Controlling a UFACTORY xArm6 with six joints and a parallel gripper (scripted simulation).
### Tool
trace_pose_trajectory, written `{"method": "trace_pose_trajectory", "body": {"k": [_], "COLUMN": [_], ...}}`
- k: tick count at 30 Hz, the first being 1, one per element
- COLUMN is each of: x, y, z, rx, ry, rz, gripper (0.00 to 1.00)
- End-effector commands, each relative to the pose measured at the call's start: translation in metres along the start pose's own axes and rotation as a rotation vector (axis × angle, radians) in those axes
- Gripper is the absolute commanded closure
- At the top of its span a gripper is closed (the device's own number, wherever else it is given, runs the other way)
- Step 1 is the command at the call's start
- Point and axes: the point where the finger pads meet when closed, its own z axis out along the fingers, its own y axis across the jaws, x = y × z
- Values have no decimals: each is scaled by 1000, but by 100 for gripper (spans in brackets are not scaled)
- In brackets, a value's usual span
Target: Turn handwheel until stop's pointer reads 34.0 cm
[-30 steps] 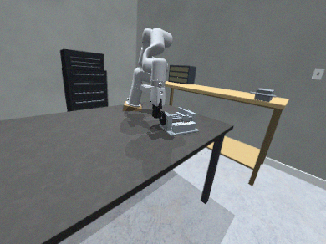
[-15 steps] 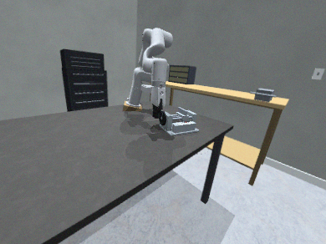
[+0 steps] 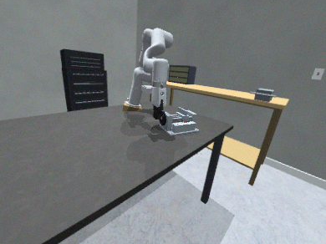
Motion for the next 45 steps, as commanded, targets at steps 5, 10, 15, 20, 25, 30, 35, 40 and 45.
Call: {"method": "trace_pose_trajectory", "body": {"k": [5,10,15,20,25,30,35,40,45], "x": [0,0,0,0,0,0,0,0,0], "y": [-7,-10,-14,-17,-18,-18,-14,-11,-4], "z": [3,6,10,16,21,31,40,44,50], "rx": [2,2,2,2,2,2,2,2,2], "ry": [0,0,0,0,0,0,0,0,0], "rz": [0,0,0,0,0,0,0,0,0], "gripper": [94,94,94,94,94,94,94,94,94]}}
